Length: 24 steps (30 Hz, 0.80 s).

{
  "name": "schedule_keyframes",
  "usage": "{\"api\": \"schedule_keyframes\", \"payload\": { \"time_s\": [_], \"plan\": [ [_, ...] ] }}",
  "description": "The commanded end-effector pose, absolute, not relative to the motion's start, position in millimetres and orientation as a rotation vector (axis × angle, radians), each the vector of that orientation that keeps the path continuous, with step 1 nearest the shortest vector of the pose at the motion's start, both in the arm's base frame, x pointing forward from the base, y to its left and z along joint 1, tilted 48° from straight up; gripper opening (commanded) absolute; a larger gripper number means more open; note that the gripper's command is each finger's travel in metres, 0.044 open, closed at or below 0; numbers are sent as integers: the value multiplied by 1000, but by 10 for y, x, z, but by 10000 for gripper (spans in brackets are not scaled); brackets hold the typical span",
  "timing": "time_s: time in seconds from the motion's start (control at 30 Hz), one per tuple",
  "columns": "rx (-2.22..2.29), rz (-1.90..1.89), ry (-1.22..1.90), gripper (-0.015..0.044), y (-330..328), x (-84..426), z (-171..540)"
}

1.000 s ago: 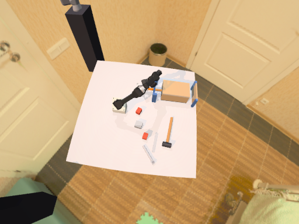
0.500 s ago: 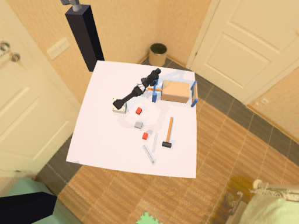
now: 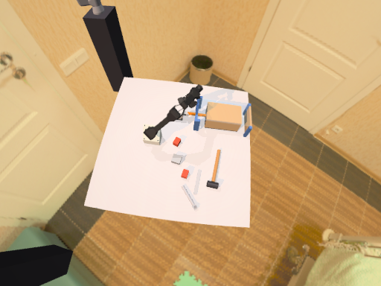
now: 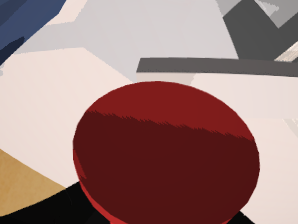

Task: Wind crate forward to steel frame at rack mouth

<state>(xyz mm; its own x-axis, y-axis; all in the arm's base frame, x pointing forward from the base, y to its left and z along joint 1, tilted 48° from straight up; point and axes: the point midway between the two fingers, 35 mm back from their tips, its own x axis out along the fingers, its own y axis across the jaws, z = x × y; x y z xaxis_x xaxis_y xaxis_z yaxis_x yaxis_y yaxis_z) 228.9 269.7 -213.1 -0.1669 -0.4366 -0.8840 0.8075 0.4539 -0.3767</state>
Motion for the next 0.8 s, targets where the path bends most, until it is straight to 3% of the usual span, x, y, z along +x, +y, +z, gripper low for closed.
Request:
{"api": "schedule_keyframes", "payload": {
  "time_s": [0.0,0.77],
  "plan": [
    [364,-1143,1356,0,2759,2149,-2210],
    [364,-1143,1358,0,2830,1857,-2306]
  ]
}}
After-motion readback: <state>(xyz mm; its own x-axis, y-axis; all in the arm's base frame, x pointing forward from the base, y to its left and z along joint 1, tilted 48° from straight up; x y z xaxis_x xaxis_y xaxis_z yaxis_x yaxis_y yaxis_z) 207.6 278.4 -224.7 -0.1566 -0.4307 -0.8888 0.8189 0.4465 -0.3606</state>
